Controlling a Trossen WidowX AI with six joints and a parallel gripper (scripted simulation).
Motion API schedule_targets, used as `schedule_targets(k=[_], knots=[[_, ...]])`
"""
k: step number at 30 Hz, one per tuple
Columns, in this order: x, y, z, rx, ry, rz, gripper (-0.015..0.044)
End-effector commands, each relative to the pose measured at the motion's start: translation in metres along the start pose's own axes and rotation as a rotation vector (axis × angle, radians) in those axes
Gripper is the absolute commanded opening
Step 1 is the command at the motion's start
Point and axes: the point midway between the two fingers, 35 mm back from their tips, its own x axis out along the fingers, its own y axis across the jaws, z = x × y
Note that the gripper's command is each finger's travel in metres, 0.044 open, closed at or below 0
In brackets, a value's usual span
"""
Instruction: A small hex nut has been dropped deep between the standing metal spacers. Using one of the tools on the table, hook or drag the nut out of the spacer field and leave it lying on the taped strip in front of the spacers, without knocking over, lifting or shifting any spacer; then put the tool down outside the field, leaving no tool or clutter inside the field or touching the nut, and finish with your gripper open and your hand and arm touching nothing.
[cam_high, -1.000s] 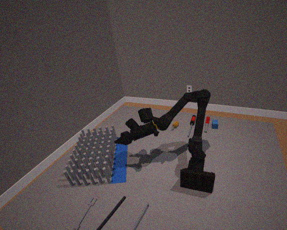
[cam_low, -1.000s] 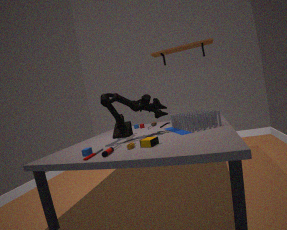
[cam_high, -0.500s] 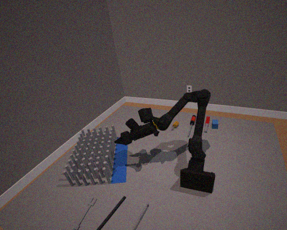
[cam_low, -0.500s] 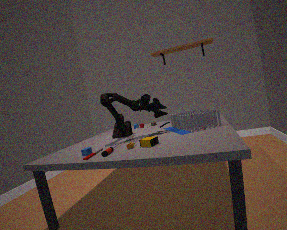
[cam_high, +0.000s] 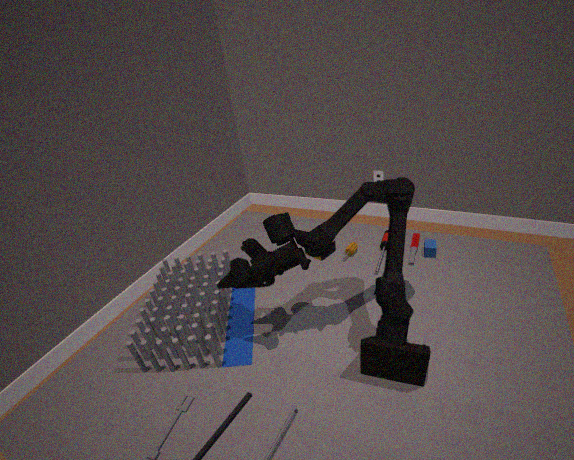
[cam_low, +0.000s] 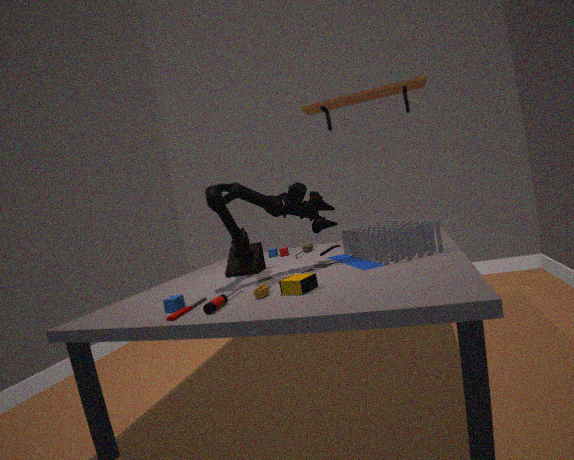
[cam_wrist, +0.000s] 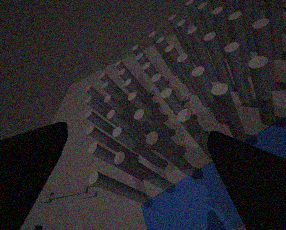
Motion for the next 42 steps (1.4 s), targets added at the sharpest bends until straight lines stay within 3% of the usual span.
schedule_targets(k=[1,9,22,32,42], knots=[[0.019,0.038,-0.016,0.163,0.133,0.043,0.0440],[0.043,0.117,-0.077,0.438,0.448,-0.027,0.0440],[0.046,0.195,-0.163,0.770,0.691,-0.367,0.0440],[0.031,0.231,-0.231,0.960,0.685,-0.715,0.0440],[0.004,0.248,-0.299,1.106,0.484,-1.060,0.0440]])
